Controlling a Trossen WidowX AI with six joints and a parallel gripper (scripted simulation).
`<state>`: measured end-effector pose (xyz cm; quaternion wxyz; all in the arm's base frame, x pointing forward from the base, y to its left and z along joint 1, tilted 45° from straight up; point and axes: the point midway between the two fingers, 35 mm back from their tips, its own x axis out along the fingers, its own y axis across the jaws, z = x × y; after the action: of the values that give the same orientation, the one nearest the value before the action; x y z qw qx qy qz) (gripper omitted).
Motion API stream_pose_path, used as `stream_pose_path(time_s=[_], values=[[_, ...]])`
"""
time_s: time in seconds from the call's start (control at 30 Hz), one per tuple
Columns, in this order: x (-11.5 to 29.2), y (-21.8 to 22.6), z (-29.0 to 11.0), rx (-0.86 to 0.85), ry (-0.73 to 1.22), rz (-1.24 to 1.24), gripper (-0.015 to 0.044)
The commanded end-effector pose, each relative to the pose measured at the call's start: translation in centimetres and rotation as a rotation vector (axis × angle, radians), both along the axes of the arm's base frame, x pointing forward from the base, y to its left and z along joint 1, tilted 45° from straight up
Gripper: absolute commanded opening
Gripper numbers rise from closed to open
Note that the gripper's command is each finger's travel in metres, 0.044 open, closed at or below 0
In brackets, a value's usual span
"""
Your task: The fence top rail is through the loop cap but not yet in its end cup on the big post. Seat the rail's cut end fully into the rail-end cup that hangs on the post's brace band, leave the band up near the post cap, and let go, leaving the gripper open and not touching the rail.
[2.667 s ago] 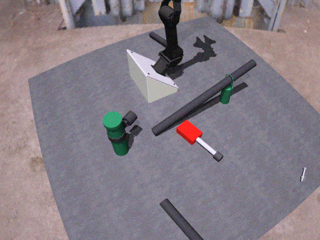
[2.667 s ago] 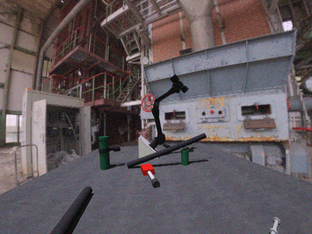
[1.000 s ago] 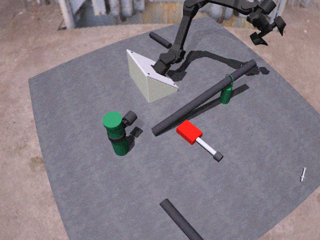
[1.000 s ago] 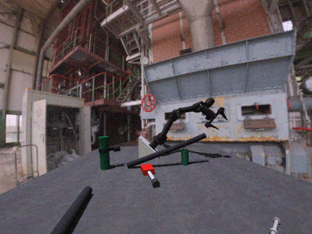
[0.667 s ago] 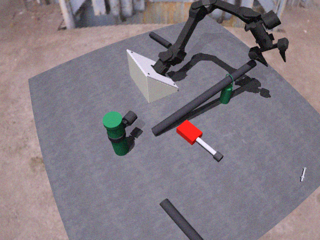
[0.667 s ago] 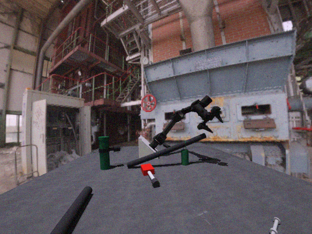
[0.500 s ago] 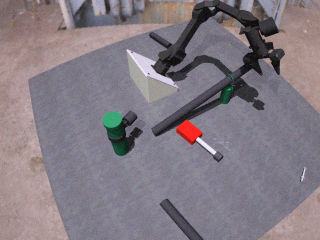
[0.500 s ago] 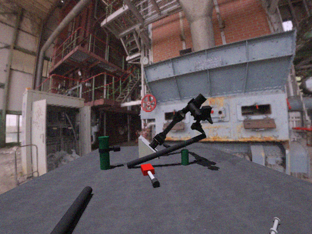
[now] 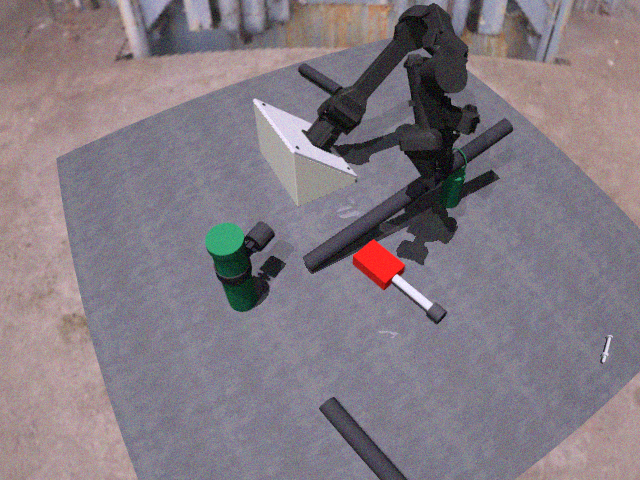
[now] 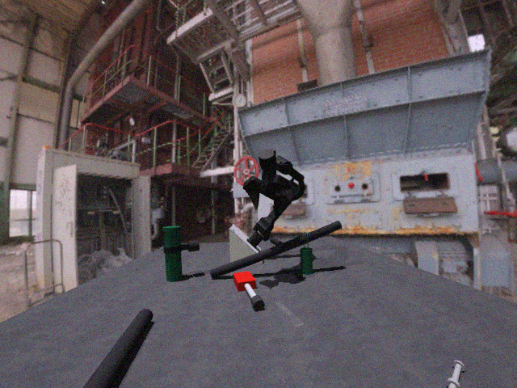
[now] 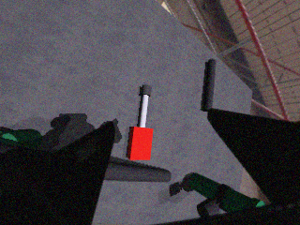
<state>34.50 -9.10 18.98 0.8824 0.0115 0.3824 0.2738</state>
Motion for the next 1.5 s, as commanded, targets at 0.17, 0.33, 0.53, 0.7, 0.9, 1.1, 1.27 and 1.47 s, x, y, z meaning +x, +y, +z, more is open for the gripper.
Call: stream_pose_path(time_s=[0.17, 0.33, 0.53, 0.7, 0.9, 1.1, 1.27, 1.47], values=[[-9.1, -7.7, -8.2, 0.419, 0.469, -0.484, 0.0440], [-9.8, -8.0, -8.7, 0.454, 0.498, -0.517, 0.0440], [-9.8, -8.1, -8.7, 0.445, 0.493, -0.506, 0.0440], [-9.6, -9.8, -10.0, 0.284, 0.407, -0.291, 0.0440], [-9.5, -12.8, -12.7, 0.030, 0.234, 0.140, 0.0440], [-9.8, -15.4, -15.9, -0.160, 0.031, 0.585, 0.0440], [-10.4, -17.1, -18.6, -0.246, -0.132, 0.905, 0.0440], [-11.1, -18.3, -21.1, -0.290, -0.295, 1.169, 0.0440]])
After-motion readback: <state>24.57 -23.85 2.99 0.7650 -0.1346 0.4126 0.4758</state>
